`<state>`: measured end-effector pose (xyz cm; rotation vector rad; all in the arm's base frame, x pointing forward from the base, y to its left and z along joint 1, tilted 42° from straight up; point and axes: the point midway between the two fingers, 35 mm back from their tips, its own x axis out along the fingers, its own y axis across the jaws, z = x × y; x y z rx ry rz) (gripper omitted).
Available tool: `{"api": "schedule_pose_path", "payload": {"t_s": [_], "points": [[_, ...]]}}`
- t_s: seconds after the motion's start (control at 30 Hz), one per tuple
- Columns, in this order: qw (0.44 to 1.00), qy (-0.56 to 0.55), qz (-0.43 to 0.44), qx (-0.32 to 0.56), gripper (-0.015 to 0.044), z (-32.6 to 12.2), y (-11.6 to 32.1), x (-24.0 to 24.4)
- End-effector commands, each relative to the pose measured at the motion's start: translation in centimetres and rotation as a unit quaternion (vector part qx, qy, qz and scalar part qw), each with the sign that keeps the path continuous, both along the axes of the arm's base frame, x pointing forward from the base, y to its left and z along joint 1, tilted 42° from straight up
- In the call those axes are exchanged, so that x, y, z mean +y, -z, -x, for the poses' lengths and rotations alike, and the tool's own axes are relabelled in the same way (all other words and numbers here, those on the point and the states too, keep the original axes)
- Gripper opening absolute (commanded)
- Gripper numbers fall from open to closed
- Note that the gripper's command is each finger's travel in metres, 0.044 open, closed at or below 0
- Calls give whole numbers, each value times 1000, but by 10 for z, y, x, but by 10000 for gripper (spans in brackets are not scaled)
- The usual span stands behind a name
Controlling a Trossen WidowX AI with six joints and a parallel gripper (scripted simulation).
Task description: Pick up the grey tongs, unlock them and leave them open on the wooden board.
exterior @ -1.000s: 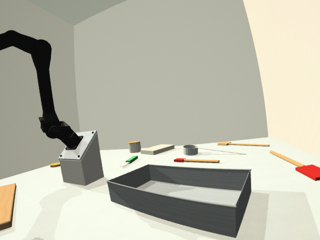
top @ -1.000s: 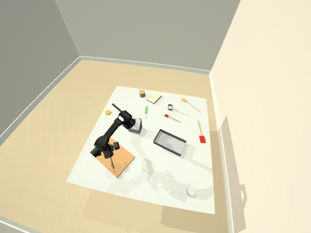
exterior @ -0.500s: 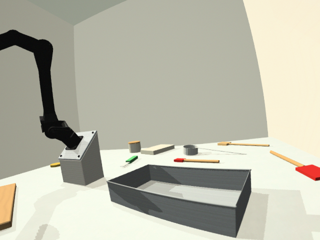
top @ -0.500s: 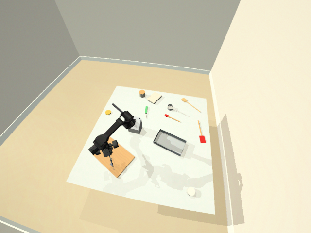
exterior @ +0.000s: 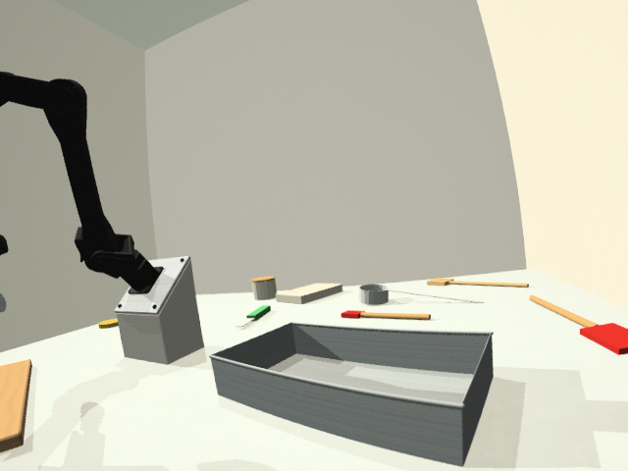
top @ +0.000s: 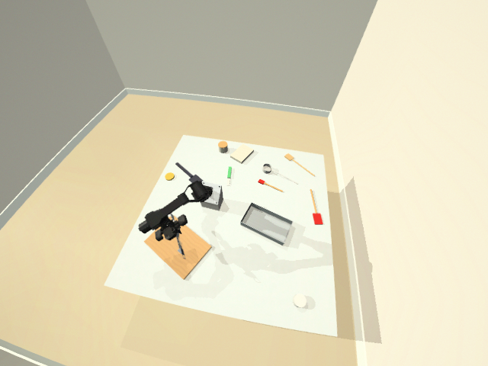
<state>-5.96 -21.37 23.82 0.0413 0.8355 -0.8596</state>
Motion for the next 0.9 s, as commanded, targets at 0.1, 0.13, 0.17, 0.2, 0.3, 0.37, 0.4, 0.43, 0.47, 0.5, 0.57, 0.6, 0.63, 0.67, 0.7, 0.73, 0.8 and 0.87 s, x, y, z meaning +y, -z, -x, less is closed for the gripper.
{"api": "schedule_pose_path", "payload": {"t_s": [0.1, 0.13, 0.17, 0.2, 0.3, 0.37, 0.4, 0.43, 0.47, 0.5, 0.57, 0.6, 0.63, 0.67, 0.7, 0.73, 0.8, 0.87], "points": [[994, -37, 69, -75, -150, -3, 3, 3], [992, -39, 82, -84, -150, -3, 2, 3], [990, -40, 96, -93, -150, -2, 1, 3], [988, -40, 110, -101, -150, -2, 0, 3], [980, -35, 154, -123, -150, 3, -4, 4], [973, -26, 186, -135, -150, 7, -7, 4], [969, -21, 202, -140, -150, 9, -9, 4], [965, -15, 218, -144, -150, 12, -11, 4], [961, -7, 235, -148, -150, 15, -13, 5], [956, 1, 252, -151, -150, 19, -15, 5], [947, 17, 279, -155, -150, 25, -18, 6], [943, 24, 292, -156, -150, 28, -20, 6], [940, 31, 301, -156, -150, 31, -21, 7], [938, 35, 307, -156, -150, 32, -22, 7], [937, 36, 309, -156, -150, 33, -22, 7], [937, 36, 309, -156, -150, 33, -22, 7], [937, 36, 309, -156, -150, 33, -22, 7], [937, 36, 309, -156, -150, 33, -22, 7]]}}
